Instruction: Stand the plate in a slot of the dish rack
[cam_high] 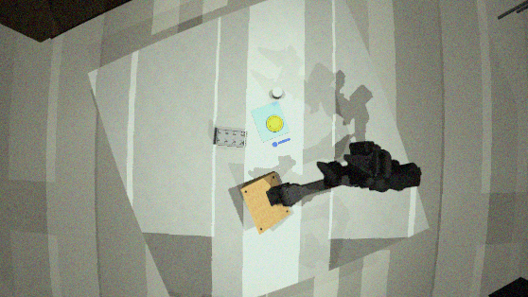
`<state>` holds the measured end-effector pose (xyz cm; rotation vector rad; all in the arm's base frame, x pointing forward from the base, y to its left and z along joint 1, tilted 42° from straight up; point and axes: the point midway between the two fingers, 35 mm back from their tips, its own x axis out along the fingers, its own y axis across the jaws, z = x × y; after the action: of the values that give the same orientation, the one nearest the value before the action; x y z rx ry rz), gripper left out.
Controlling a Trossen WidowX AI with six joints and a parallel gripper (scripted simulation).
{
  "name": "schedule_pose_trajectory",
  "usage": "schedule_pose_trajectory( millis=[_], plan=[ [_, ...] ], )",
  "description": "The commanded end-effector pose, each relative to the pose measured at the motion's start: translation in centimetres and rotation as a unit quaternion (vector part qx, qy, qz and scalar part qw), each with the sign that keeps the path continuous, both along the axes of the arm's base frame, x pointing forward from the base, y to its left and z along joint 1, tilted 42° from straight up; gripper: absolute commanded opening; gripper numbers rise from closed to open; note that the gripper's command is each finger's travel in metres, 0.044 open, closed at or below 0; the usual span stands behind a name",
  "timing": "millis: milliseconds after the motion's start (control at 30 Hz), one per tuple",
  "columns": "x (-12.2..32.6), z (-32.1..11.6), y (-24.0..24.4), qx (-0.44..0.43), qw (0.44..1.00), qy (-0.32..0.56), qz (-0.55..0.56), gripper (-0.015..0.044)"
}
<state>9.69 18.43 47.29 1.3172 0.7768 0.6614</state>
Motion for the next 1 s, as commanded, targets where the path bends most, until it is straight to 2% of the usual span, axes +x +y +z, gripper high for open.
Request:
schedule_pose_trajectory(
  millis=[0, 600, 967],
  plan=[
    [1.8, -1.9, 1.1, -0.064, 0.997, -0.026, -0.036, 0.0400],
    [10.6, -10.1, 1.5, -0.329, 0.929, -0.078, -0.149, 0.0400],
    [14.5, -13.8, -0.3, -0.415, 0.890, -0.055, -0.180, 0.0400]
  ],
)
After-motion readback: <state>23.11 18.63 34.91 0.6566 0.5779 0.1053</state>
